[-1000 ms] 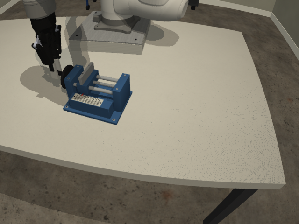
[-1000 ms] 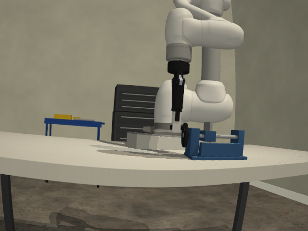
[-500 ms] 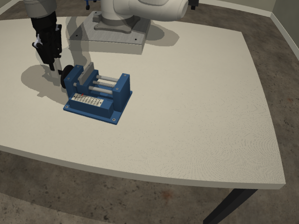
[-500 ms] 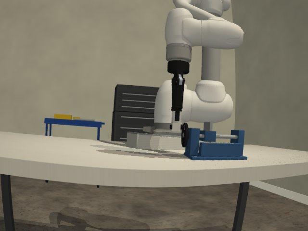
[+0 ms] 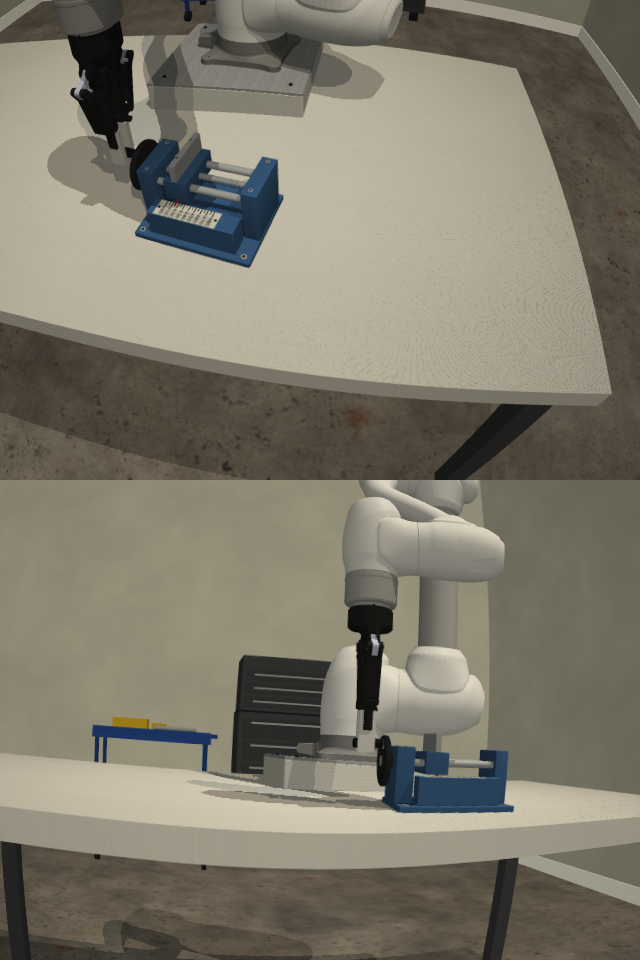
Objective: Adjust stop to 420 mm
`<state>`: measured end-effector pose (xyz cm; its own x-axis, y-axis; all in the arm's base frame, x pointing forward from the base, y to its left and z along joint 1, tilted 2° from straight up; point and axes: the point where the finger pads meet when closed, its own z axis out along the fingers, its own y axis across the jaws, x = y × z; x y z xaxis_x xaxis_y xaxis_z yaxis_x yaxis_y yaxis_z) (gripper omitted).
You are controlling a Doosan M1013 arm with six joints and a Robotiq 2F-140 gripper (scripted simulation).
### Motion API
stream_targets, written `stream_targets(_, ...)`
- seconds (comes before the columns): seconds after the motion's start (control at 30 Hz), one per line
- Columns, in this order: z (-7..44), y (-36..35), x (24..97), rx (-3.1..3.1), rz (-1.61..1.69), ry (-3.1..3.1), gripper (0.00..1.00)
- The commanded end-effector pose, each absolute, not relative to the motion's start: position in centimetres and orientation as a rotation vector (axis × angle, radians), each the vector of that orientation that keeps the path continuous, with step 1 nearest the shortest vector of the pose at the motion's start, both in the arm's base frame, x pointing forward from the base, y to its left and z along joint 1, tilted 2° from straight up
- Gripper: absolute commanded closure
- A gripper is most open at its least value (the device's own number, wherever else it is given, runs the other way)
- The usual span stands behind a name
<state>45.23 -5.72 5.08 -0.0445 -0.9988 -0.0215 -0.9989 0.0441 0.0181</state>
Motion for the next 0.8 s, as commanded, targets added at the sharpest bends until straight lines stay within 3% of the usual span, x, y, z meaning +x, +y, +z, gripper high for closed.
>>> stream_targets(0.0,4.9,-5.7,44.3,-2.170,0.056,2.273,0.96)
stream_targets(0.77,4.6,-5.7,43.0,-2.170,0.056,2.273,0.96)
